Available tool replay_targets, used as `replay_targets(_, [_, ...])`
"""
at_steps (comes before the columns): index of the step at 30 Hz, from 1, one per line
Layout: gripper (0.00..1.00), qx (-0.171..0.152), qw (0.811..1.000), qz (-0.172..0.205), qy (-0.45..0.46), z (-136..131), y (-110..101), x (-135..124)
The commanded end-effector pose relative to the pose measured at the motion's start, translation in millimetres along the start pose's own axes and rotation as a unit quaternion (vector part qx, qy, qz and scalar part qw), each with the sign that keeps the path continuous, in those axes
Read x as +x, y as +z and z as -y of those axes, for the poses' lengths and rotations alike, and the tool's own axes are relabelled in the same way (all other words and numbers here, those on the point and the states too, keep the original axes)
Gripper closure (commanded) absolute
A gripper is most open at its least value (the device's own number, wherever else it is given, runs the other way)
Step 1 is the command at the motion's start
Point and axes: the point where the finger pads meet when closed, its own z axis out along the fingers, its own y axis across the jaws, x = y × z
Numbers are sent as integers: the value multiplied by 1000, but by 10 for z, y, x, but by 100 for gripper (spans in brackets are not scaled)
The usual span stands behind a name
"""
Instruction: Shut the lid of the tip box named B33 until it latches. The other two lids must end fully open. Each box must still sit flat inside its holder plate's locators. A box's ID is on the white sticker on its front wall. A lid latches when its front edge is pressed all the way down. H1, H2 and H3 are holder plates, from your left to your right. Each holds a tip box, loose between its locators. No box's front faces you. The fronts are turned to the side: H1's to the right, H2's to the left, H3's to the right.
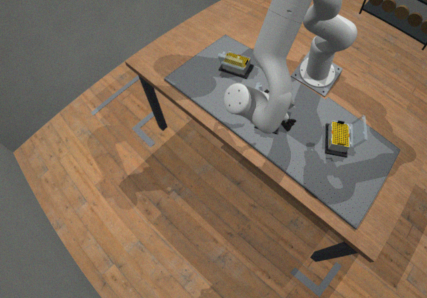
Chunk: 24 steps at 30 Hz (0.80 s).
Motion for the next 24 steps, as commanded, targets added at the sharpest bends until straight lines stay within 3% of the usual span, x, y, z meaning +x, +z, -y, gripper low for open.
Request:
replay_targets(1, [0, -3, 1000, 1, -4, -154, 85, 132])
replay_targets(6, [0, -3, 1000, 1, -4, -279, 161, 242])
replay_targets(8, [0, -24, 999, 0, -22, -340, 206, 308])
replay_targets(20, [0, -24, 999, 0, -22, -591, 392, 581])
replay_targets(22, [0, -44, 998, -2, -38, -643, 440, 651])
replay_targets(24, [0, -44, 998, -2, -38, -695, 488, 722])
